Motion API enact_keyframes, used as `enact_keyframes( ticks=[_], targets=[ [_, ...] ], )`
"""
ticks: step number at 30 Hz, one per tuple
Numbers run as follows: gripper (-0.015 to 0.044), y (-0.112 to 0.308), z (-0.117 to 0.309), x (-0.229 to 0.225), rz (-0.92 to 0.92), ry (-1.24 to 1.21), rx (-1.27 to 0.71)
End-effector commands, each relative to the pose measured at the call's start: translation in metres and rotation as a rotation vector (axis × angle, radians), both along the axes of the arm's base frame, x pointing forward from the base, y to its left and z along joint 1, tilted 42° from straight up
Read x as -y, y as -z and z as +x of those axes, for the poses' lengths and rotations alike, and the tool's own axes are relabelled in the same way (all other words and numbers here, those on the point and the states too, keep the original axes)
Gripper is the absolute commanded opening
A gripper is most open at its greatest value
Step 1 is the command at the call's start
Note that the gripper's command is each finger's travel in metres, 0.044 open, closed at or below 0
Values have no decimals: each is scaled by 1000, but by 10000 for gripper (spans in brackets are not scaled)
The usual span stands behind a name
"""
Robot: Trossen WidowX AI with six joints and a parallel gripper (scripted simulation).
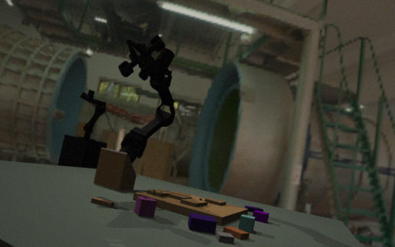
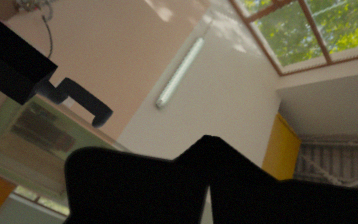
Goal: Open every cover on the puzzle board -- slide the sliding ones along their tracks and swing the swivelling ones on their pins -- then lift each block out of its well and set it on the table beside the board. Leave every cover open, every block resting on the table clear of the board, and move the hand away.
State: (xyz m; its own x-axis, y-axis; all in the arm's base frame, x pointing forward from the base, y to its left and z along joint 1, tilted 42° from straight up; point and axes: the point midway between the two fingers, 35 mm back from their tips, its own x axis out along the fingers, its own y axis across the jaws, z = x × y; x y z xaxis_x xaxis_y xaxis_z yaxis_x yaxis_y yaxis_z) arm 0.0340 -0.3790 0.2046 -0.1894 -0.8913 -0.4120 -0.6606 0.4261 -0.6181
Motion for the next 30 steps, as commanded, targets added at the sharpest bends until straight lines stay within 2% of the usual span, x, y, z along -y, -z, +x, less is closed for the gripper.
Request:
enact_keyframes(
  ticks=[1, 15, 30],
  targets=[
    [0, 7, 20, 0, 27, -44, 66],
    [0, 34, 88, -13, 173, -161, 286],
    [0, 61, 156, -46, 386, -238, 489]
  ],
)
